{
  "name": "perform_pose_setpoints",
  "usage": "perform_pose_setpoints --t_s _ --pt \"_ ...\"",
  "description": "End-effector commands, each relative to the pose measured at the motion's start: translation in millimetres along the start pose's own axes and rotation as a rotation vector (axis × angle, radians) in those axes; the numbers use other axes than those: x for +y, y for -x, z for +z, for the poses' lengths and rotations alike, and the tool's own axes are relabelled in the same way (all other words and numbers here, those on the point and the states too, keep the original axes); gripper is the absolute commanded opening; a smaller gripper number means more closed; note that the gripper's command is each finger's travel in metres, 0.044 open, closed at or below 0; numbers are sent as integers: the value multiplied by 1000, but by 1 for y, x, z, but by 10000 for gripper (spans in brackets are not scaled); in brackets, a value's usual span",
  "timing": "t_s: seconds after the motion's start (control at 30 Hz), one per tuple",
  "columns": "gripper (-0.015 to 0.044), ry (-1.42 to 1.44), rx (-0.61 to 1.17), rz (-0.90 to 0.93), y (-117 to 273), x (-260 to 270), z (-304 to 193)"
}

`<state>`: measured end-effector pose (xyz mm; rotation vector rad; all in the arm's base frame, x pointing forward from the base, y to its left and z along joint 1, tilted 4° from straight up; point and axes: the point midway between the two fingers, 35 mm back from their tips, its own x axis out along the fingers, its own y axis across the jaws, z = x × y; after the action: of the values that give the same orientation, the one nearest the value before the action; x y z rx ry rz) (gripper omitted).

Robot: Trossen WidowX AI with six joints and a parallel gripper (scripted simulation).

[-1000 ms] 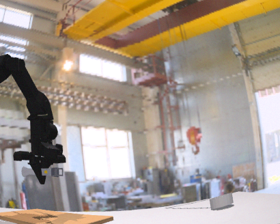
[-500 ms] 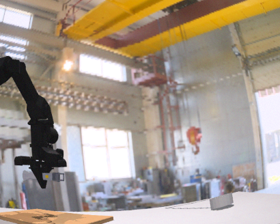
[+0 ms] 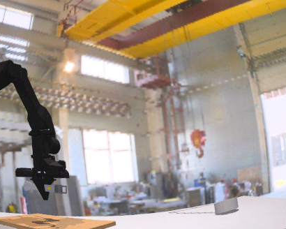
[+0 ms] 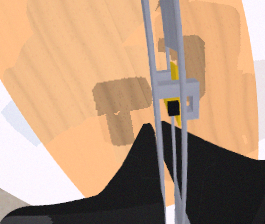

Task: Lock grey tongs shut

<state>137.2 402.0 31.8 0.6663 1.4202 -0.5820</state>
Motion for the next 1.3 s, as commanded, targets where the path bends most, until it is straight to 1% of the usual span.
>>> perform_pose_setpoints --t_s 0.0,0.7,0.87,1.27 --pt "-150 2 -6 1 -7 0 1" --pt "-150 2 -6 0 -41 -2 3" --pt "-150 2 -6 0 -44 -3 3" --pt "165 -2 -2 -2 -41 -3 2"
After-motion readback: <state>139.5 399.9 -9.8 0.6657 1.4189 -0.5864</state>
